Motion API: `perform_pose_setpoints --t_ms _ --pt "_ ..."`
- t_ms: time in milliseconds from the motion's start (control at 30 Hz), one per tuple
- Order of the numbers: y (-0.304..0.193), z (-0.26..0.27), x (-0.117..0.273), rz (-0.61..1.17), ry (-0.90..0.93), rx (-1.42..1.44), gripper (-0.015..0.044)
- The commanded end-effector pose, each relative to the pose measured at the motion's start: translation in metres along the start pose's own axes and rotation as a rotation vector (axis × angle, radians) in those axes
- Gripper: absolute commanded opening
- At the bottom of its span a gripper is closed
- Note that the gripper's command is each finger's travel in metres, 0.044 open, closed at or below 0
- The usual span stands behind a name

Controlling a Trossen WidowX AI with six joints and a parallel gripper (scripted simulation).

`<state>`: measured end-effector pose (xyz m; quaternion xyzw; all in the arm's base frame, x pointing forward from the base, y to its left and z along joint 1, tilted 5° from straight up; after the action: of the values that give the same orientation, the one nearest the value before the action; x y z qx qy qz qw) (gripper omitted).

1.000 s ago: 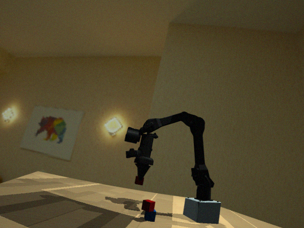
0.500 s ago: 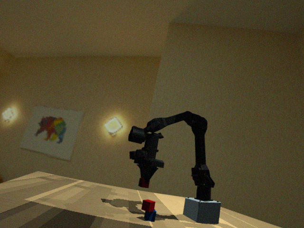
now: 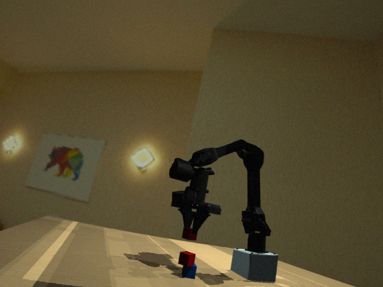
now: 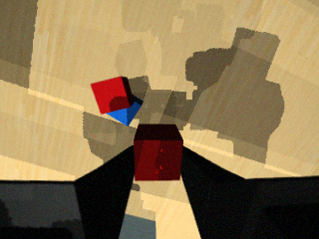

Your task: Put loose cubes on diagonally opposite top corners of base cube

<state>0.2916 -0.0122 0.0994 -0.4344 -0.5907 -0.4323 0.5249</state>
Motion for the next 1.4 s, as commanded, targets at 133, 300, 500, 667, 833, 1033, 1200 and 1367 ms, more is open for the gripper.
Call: perform_pose_setpoints --t_ms 133,300,500,667,833,1033,1200,1367 --pt "-0.001 0.023 0.0 -0.005 -0.006 0.144 0.0105" --pt "-0.002 0.038 -0.001 -0.006 -0.006 0.227 0.0105" --pt "-0.002 0.039 -0.003 -0.006 -0.006 0.239 0.0105" --pt "-0.003 0.039 -0.018 -0.006 -0.006 0.24 0.0105" --pt "-0.004 0.04 -0.031 -0.006 -0.006 0.241 0.0105" --pt "-0.004 0.04 -0.032 -0.006 -0.006 0.241 0.0105" --pt "-0.004 0.04 -0.032 -0.006 -0.006 0.241 0.0105" --pt "-0.003 0.039 -0.041 -0.005 -0.006 0.241 0.0105"
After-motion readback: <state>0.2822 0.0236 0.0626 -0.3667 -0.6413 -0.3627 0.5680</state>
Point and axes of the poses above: the point midway between the two fingers, 35 mm back from their tips, its own x axis back along the fingers, its own z axis across the jaws, y = z × x, the point moved 1 cm from there along x, back along the fingers, and after that the axes turned 5 degrees about x, right-handed, at the moved point
